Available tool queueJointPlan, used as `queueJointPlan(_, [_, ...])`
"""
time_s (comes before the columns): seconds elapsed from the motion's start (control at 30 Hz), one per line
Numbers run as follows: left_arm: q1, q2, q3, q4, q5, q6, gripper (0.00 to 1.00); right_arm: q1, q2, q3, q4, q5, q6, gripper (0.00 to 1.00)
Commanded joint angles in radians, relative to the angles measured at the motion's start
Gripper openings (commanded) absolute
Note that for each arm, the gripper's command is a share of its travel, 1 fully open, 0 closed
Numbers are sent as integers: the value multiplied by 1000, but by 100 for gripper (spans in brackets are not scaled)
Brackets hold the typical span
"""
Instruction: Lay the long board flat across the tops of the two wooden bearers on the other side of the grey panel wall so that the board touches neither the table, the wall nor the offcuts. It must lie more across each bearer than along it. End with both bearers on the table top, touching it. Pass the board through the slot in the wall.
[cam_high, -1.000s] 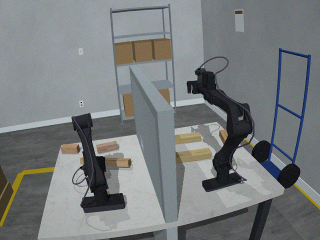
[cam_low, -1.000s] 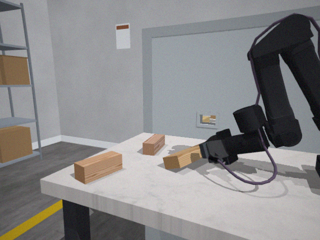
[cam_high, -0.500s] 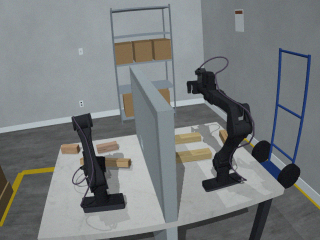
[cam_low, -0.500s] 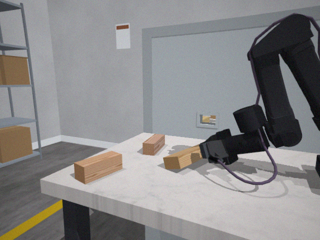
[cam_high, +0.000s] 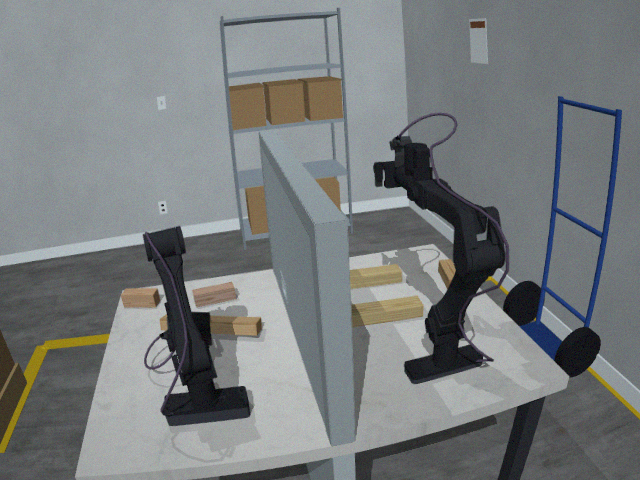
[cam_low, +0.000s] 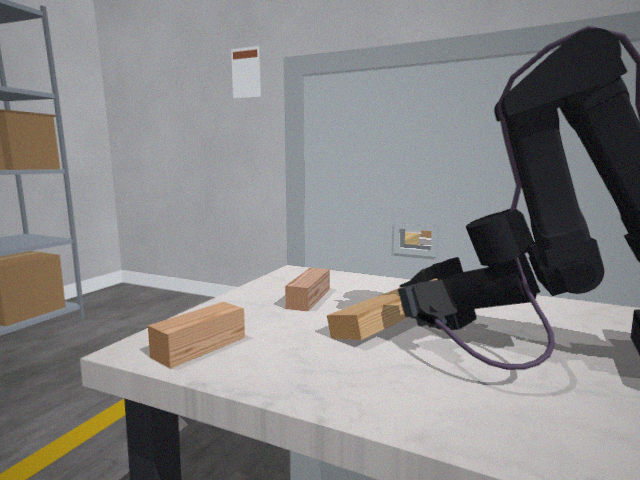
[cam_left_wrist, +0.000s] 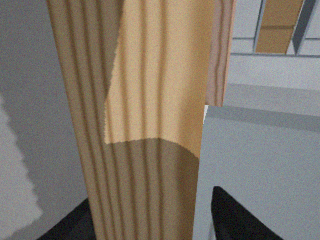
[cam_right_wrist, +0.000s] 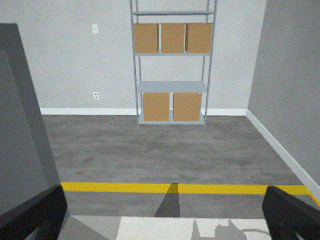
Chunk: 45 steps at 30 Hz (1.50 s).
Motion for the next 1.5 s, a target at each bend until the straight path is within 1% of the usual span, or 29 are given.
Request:
queueJointPlan(0.0, [4, -32, 13, 90, -3, 12, 52, -8, -23, 38, 3, 14, -13, 100])
queueJointPlan(0.03, [4, -32, 13, 90, -3, 12, 52, -8, -23, 38, 3, 14, -13, 100])
queueJointPlan(0.07, [4, -32, 13, 90, -3, 12, 59, -8, -23, 38, 3, 14, -13, 100])
queueJointPlan(0.5, [4, -32, 13, 91, -3, 12, 59, -8, -23, 38, 3, 14, -13, 100])
queueJointPlan(0.53, [4, -32, 13, 91, -3, 12, 65, -8, -23, 38, 3, 14, -13, 100])
queueJointPlan(0.87, [4, -32, 13, 91, -3, 12, 65, -8, -23, 38, 3, 14, -13, 100])
queueJointPlan(0.9, [12, -47, -32, 91, 21, 16, 65, -8, -23, 38, 3, 14, -13, 100])
queueJointPlan(1.13, [31, -61, -48, 82, 42, 26, 65, -8, -23, 38, 3, 14, -13, 100])
queueJointPlan(1.2, [31, -69, -13, 79, 37, 23, 65, -8, -23, 38, 3, 14, -13, 100])
queueJointPlan(1.3, [31, -68, -14, 89, 37, 23, 65, -8, -23, 38, 3, 14, -13, 100])
queueJointPlan(1.33, [31, -69, -22, 86, 37, 23, 65, -8, -23, 38, 3, 14, -13, 100])
queueJointPlan(1.37, [49, -89, -78, 86, 68, 40, 65, -8, -23, 38, 3, 14, -13, 100])
queueJointPlan(1.4, [58, -95, -83, 83, 80, 45, 65, -8, -23, 38, 3, 14, -13, 100])
queueJointPlan(1.47, [83, -114, -115, -3, 107, 46, 65, -8, -23, 38, 3, 14, -13, 100])
